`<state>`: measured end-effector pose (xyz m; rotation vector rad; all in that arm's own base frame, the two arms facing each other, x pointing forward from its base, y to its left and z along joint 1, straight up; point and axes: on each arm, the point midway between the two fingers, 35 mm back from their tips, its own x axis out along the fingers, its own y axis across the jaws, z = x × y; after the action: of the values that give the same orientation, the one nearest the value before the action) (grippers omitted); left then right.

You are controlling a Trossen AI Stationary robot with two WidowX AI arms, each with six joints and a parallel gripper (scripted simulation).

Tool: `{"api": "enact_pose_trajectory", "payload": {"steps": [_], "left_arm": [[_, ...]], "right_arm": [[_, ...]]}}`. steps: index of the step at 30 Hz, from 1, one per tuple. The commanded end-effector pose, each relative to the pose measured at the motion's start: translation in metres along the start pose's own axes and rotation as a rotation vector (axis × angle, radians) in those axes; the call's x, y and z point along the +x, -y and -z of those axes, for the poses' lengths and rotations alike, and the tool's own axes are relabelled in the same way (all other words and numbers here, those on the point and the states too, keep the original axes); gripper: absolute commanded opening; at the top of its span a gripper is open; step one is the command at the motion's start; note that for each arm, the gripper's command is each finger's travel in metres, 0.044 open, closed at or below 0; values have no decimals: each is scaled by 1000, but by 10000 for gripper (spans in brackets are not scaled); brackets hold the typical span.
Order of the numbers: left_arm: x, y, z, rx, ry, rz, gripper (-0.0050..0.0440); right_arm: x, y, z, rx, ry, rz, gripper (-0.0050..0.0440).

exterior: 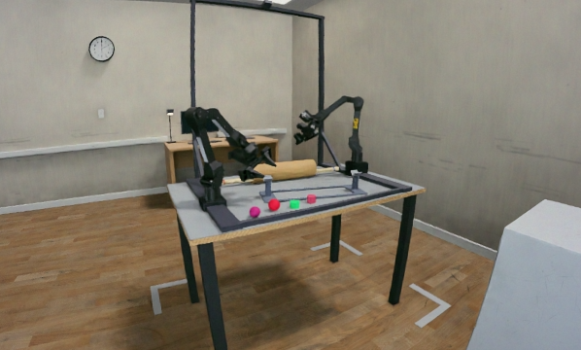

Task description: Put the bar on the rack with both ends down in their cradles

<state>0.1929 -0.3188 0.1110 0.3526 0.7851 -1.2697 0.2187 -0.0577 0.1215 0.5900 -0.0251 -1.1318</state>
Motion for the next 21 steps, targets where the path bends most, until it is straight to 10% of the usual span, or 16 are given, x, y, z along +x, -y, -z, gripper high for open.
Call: {"api": "enact_pose_trajectory", "payload": {"steps": [1, 21], "left_arm": [[-4, 0, -7, 8, 19, -3, 400], [-6, -1, 0, -19, 6, -17, 400]], "right_arm": [[-1, -3, -2, 15, -1, -4, 400], [-4, -11, 2, -49, -30, -10, 400]]}}
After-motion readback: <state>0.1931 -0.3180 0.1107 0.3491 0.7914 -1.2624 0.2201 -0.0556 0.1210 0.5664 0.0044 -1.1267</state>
